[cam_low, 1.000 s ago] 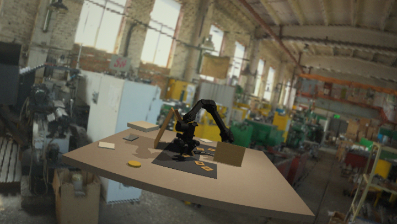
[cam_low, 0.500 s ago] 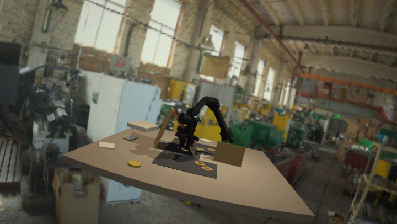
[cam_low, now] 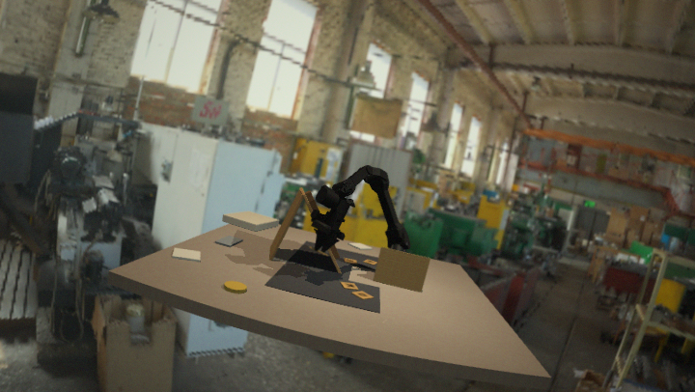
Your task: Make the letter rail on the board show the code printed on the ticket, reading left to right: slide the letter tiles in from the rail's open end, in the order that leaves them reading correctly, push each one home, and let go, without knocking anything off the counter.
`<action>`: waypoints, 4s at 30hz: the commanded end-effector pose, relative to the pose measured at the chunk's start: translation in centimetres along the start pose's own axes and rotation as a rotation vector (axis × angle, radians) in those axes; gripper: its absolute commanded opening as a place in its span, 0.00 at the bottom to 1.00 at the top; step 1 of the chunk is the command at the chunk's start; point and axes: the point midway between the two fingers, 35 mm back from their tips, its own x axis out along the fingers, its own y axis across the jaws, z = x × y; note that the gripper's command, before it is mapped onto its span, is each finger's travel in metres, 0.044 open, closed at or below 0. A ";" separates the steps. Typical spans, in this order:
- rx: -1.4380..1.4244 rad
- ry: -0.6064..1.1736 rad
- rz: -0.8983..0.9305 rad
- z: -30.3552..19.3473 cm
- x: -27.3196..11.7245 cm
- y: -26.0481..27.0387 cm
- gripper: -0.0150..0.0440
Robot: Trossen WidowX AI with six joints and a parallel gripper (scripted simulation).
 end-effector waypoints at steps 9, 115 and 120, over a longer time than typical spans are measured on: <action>-0.175 -0.044 0.098 0.6 -2.6 1.1 0.25; -0.798 -0.741 0.422 20.9 -18.4 -20.7 0.25; -0.748 -0.749 0.370 21.9 -18.0 -24.1 0.25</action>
